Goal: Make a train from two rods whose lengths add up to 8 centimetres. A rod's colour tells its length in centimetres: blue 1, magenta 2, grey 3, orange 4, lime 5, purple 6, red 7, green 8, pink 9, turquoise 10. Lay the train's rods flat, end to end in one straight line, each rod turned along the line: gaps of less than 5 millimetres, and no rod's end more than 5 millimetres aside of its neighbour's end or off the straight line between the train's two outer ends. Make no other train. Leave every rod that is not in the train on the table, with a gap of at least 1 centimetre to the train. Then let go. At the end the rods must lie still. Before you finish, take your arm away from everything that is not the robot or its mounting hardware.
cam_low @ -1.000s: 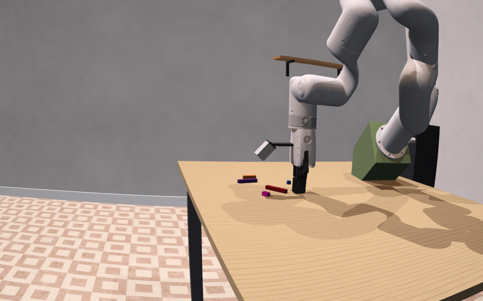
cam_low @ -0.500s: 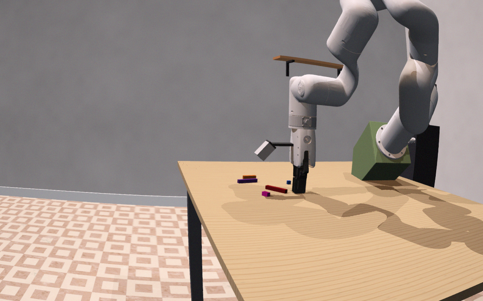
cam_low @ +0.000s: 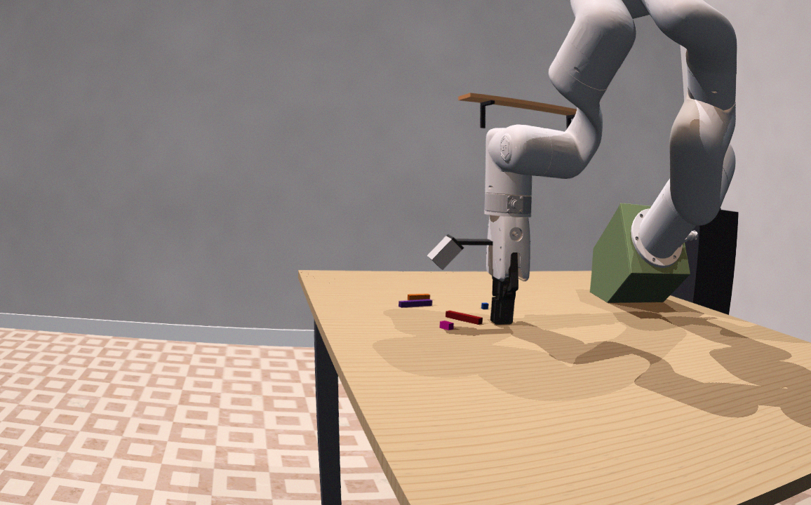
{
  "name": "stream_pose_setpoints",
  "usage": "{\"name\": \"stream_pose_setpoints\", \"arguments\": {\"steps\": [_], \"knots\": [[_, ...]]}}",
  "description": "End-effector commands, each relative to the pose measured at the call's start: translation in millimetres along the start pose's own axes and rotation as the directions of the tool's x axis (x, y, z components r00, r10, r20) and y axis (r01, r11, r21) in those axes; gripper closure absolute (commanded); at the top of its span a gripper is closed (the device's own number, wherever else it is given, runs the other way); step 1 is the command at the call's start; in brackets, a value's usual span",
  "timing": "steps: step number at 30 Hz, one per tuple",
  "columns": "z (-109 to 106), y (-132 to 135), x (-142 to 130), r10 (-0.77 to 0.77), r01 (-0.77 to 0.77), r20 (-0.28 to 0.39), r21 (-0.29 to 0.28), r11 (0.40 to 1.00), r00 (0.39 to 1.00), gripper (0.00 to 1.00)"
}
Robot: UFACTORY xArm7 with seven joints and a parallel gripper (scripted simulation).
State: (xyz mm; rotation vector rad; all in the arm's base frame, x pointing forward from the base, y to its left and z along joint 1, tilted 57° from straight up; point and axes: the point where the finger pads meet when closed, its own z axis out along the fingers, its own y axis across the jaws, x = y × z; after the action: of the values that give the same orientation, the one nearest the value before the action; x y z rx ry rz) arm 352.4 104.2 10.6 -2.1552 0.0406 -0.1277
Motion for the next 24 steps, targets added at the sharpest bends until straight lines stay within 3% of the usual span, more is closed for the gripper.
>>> {"name": "stream_pose_setpoints", "arguments": {"steps": [1, 12, 19, 24], "knots": [[-7.4, 1.0, 1.2, 0.001, -0.001, -0.004, -0.002, 1.000, 1.000, 0.96], [-79.6, 0.9, 0.9, 0.001, -0.001, -0.004, -0.002, 1.000, 1.000, 0.96], [-99.3, 0.8, 0.8, 0.001, -0.001, -0.004, -0.002, 1.000, 1.000, 0.96], [-101.0, 0.8, 0.8, 0.001, -0.001, -0.004, -0.002, 1.000, 1.000, 0.96]]}}
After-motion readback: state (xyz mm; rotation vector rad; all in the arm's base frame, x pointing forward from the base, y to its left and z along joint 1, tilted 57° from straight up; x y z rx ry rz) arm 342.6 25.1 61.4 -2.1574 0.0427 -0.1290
